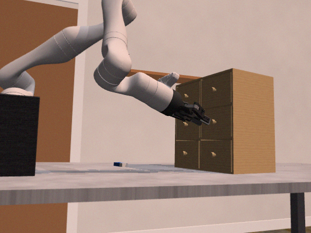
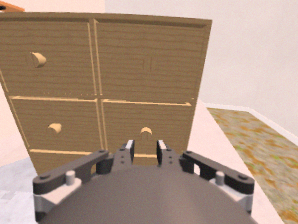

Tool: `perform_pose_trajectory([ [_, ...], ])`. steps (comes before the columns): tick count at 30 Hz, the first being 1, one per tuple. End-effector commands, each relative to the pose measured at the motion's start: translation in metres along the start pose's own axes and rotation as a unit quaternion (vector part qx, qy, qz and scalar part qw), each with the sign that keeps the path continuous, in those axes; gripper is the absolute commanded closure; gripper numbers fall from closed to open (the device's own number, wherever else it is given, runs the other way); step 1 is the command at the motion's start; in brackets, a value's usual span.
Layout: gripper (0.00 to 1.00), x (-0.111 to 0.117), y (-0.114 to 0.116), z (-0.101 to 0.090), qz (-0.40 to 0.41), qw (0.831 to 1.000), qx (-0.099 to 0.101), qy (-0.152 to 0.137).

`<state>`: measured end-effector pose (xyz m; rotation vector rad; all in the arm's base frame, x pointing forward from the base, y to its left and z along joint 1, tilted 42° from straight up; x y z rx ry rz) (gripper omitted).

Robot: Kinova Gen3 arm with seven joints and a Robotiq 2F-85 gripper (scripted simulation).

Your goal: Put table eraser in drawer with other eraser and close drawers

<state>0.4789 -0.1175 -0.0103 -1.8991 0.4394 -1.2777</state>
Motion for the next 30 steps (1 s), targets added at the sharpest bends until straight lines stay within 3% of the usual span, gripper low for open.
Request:
perform_pose_trajectory([
  [1,0.67,-0.001,0.002,0.002,0.005,1.000,-0.003,0.000],
  [12,0.67,0.001,0.001,0.005,0.004,1.000,-0.003,0.000],
  [30,0.67,0.011,0.000,0.029,0.004,1.000,-0.003,0.000],
])
Point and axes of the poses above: the point where the finger pads meet when closed, its own z axis out along the fingers, its own y axis across the jaws, x = y × z, the point moved 6 cm from there along -z, back along the fingers, and after that the axes turned 9 degrees about z, right-handed, at the moved point
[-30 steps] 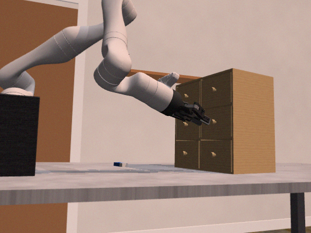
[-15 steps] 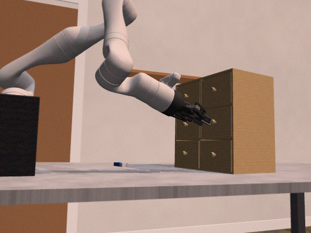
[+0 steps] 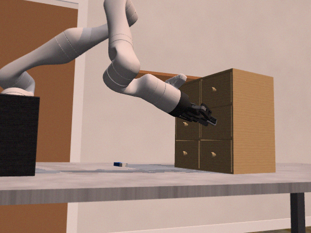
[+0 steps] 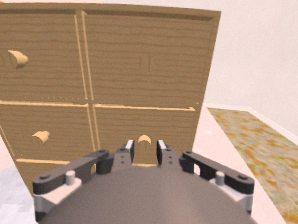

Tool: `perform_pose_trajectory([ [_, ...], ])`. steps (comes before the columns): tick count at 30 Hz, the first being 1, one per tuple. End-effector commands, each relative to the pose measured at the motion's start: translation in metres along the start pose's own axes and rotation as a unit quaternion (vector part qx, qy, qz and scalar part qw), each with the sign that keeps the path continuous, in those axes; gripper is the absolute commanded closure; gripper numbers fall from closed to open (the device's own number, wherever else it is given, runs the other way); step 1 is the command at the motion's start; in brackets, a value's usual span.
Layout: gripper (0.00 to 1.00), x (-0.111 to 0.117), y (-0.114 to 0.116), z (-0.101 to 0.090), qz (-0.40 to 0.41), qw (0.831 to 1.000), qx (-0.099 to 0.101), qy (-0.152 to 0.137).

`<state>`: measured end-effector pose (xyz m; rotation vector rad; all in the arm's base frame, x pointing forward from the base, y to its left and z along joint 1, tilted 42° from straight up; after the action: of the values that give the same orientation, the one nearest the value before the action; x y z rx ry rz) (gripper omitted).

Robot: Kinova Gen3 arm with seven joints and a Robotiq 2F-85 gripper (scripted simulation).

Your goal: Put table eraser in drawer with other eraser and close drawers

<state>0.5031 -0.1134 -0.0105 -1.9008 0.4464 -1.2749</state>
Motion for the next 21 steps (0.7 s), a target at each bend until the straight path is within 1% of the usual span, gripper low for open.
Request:
perform_pose_trajectory([
  [1,0.67,0.0033,-0.0006,0.0072,0.002,1.000,-0.001,0.000],
  [6,0.67,0.0042,-0.0006,0.0107,0.002,1.000,-0.001,0.000],
  [21,0.67,0.0041,-0.0006,0.0114,0.003,1.000,-0.001,0.000],
])
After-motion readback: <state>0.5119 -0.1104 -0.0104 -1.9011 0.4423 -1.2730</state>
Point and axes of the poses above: the point where the finger pads meet when closed, its own z axis out along the fingers, its own y axis across the jaws, x = y × z, the point moved 6 cm from there along -z, back along the fingers, and after that the axes turned 9 degrees about z, right-handed, at the moved point
